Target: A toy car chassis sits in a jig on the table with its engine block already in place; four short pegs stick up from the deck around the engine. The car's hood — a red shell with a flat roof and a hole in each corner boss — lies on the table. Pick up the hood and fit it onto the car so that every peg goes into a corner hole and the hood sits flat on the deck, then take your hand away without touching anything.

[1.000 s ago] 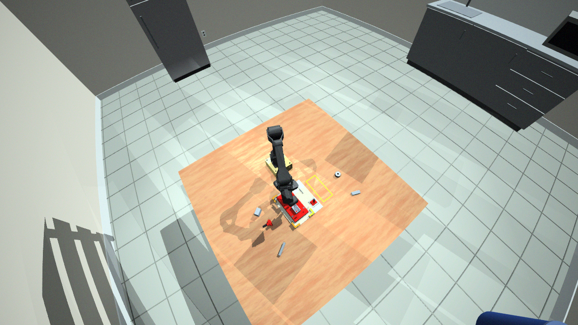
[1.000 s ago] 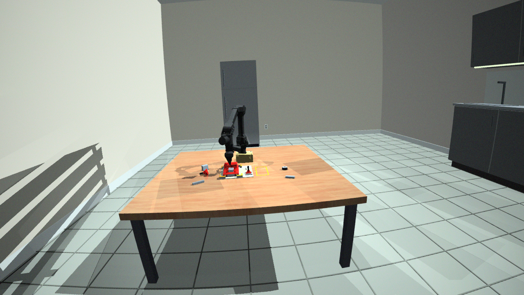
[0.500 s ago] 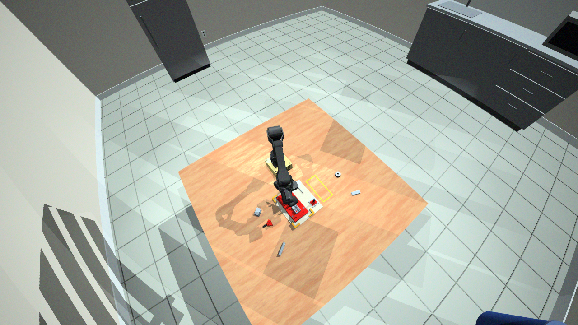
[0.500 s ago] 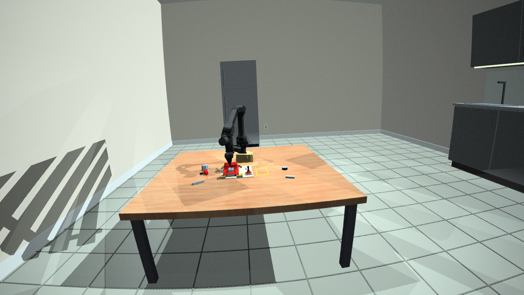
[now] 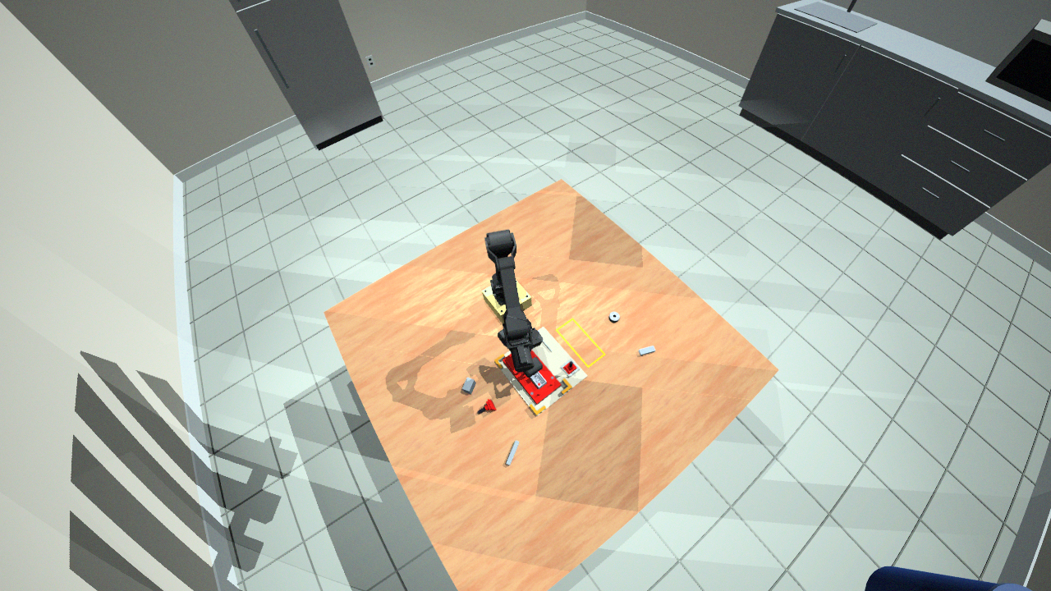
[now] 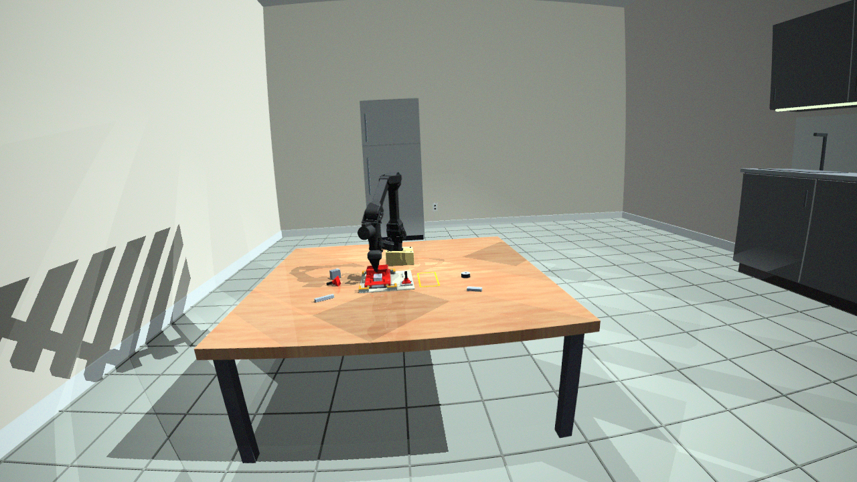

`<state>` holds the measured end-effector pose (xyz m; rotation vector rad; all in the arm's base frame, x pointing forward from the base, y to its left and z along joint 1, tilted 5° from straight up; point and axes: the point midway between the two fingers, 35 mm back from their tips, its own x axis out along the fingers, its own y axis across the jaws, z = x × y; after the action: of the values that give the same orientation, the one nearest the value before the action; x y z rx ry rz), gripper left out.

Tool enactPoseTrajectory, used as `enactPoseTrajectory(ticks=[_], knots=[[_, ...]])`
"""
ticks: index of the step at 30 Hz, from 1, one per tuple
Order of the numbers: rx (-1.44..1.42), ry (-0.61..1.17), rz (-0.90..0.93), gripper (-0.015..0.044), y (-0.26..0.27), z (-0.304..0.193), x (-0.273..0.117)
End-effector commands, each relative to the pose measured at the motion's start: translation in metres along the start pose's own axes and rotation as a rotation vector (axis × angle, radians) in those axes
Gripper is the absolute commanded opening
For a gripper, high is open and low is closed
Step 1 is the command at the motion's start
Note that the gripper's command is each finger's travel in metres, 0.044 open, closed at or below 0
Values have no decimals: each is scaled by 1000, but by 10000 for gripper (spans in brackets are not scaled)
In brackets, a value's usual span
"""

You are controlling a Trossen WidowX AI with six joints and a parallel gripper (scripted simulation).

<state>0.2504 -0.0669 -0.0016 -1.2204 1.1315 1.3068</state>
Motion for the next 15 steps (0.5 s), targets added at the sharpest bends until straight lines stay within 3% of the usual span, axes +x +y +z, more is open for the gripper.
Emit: enactPoseTrajectory(ticks=[1,15], knots=[[4,-2,13,440,2,0,6],[4,-2,13,440,2,0,11]])
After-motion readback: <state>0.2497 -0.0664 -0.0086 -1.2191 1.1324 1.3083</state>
